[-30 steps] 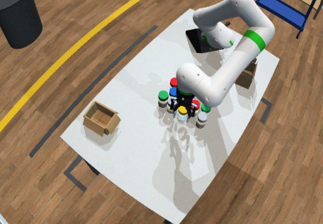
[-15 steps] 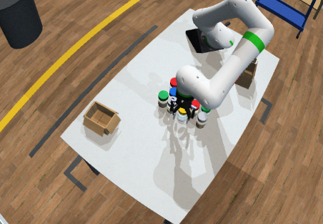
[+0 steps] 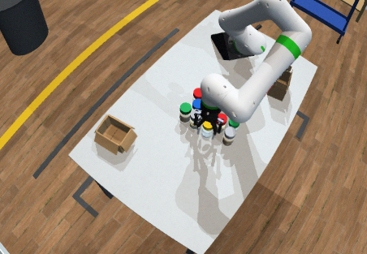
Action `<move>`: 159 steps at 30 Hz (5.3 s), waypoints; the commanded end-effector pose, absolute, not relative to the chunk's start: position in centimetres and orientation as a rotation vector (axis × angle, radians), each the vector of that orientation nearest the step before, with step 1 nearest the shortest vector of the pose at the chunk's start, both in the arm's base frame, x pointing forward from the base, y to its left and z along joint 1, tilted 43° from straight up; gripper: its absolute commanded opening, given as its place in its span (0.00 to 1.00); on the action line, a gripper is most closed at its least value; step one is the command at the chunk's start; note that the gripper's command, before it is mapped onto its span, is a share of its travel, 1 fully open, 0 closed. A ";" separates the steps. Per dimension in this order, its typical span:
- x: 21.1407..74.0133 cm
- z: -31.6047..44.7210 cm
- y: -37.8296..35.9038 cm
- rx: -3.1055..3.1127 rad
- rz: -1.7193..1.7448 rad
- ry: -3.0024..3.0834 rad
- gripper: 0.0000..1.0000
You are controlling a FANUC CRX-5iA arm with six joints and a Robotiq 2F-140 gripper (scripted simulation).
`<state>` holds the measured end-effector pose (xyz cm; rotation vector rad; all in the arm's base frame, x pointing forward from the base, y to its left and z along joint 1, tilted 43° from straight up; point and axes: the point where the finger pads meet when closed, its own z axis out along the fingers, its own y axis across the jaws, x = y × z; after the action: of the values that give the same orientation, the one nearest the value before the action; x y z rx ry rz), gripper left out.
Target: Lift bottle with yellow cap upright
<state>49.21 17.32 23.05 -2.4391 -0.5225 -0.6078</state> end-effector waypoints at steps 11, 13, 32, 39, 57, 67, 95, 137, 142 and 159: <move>48.6 22.7 17.1 -2.439 -0.610 -0.522 0.51; 48.5 22.6 17.0 -2.439 -0.610 -0.522 0.51; 47.6 23.2 16.1 -2.439 -0.610 -0.522 0.51; 47.2 24.1 15.4 -2.439 -0.610 -0.522 0.51; 46.5 25.8 14.1 -2.439 -0.610 -0.522 0.51; 46.5 25.8 14.1 -2.439 -0.610 -0.522 0.10; 46.5 25.8 14.1 -2.439 -0.610 -0.522 0.10; 45.9 27.2 12.8 -2.439 -0.609 -0.522 0.10; 45.8 27.6 12.5 -2.439 -0.609 -0.522 0.10; 45.0 29.4 11.0 -2.440 -0.610 -0.522 0.10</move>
<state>44.99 11.07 29.38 -2.4393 -0.5225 -0.6086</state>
